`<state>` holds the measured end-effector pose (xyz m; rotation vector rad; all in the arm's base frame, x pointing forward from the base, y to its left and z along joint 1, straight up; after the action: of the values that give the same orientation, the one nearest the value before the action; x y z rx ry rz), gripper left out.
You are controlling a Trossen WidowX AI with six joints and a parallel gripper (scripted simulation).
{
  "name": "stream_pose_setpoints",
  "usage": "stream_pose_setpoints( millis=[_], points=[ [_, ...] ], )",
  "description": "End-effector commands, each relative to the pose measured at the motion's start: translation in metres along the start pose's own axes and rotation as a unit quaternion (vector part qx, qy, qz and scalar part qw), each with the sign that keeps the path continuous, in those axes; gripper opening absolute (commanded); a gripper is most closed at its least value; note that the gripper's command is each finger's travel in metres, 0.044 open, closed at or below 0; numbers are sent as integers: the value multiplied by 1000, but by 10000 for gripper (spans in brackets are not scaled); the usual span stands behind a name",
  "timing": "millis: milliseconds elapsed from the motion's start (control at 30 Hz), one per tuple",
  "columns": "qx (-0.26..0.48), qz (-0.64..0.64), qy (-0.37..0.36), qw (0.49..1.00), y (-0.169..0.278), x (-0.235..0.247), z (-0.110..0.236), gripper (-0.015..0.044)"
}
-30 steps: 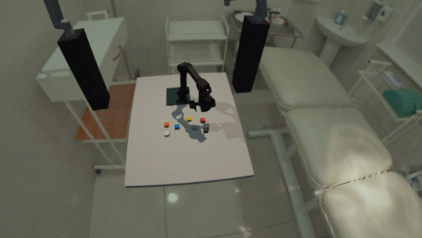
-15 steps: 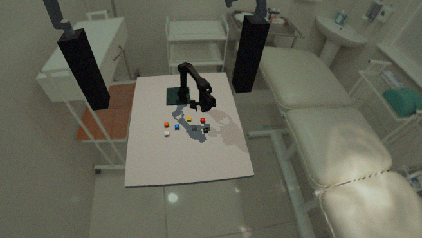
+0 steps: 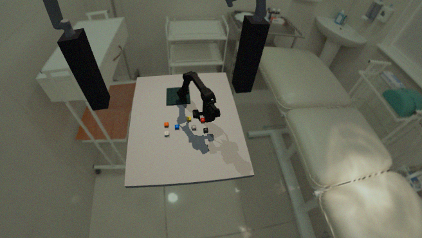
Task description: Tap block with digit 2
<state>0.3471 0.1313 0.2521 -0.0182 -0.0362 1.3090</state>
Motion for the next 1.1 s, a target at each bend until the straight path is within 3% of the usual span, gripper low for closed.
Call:
stream_pose_setpoints(
  millis=[0, 600, 833, 1067],
  points=[
    [2, 3, 1, 1000, -12, 2, -2, 400],
    [2, 3, 1, 1000, -12, 0, -2, 400],
    [2, 3, 5, 1000, 2, -86, -1, 400],
    [2, 3, 5, 1000, 6, -95, -2, 400]
  ],
)
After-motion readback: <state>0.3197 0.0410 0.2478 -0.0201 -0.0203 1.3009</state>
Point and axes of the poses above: the point midway between the two fingers, 35 mm back from their tips, its own z axis back along the fingers, its own x axis across the jaws, y = z × x, the point moved 9 cm from there along z, back along the fingers, and after that the axes turned 11 degrees about -z, right-handed, at the moved point
